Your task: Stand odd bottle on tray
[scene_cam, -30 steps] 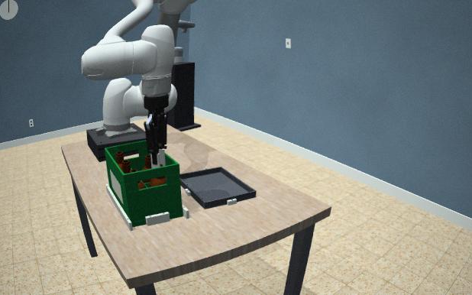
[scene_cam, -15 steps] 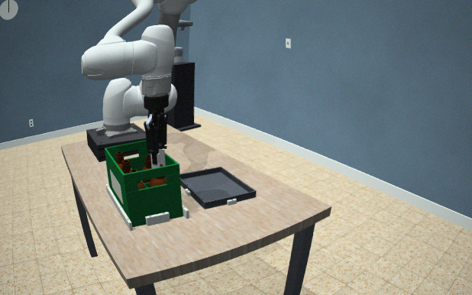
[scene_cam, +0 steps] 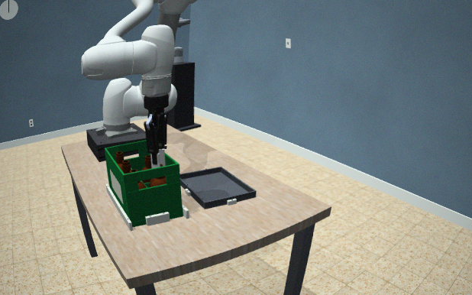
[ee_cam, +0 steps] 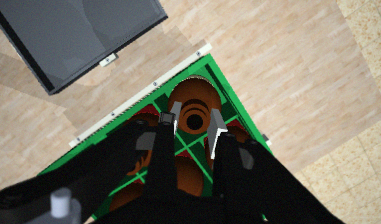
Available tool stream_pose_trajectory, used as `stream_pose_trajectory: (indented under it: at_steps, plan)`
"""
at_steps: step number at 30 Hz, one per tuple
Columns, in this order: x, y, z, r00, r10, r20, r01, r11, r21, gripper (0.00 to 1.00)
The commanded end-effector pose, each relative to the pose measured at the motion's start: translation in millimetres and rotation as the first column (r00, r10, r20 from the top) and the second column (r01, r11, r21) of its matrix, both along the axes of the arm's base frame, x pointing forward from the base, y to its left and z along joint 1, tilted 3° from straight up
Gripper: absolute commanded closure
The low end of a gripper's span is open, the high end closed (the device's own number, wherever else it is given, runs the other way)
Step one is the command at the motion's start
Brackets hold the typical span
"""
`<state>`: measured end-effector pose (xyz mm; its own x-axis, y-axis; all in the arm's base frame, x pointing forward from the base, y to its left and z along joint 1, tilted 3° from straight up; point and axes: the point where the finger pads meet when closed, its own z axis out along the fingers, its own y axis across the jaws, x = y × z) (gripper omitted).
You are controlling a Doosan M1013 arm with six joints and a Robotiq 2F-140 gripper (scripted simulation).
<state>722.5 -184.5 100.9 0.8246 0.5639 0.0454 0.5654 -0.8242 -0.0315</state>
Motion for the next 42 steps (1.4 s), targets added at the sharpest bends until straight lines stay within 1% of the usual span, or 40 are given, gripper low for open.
stream_pose_trajectory:
  at_steps: [1,10,35,42]
  plan:
    - [-2,2,-2,1.0,-0.002,-0.003,0.002,1.0,0.002,1.0]
    - [-2,2,3,1.0,-0.002,-0.003,0.002,1.0,0.002,1.0]
    - [-2,1,29,1.0,-0.002,-0.003,0.002,1.0,0.002,1.0]
    - [-2,0,33,1.0,-0.002,-0.003,0.002,1.0,0.002,1.0]
